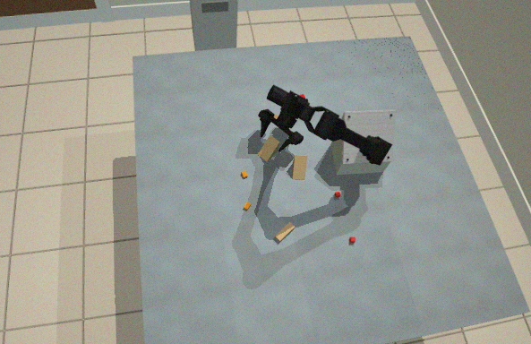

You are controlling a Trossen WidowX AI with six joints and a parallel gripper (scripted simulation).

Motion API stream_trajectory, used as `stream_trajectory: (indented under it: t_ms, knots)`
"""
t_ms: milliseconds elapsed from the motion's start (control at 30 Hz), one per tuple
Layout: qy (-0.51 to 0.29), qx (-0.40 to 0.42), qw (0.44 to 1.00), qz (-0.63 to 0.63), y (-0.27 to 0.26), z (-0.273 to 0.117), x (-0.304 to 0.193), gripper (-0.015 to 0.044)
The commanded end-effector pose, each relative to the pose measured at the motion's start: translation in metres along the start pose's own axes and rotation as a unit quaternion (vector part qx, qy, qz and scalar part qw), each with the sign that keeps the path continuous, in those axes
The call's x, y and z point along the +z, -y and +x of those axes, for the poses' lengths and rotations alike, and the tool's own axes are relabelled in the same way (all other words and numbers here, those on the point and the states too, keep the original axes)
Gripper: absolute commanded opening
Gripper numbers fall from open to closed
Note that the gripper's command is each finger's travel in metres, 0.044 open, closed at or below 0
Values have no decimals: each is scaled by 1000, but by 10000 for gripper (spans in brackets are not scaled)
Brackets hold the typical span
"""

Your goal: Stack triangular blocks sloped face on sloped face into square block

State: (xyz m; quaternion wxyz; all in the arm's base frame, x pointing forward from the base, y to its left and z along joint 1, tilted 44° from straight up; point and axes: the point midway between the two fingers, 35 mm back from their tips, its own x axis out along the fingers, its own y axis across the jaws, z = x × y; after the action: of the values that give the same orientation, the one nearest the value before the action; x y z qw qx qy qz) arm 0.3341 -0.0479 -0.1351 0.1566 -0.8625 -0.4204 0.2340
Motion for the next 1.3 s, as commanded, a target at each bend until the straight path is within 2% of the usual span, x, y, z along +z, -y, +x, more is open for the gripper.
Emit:
stream_trajectory:
  t_ms: [0,400,667,933,1167,1267]
  knots:
    - [-5,-4,1000,5,4,5,-1,440]
    - [-12,-14,1000,4,12,19,-7,440]
    - [-12,-14,1000,4,12,19,-7,230]
    - [-12,-14,1000,4,12,19,-7,177]
    - [-10,-12,1000,2,11,17,-8,0]
    - [-10,-12,1000,2,11,17,-8,0]
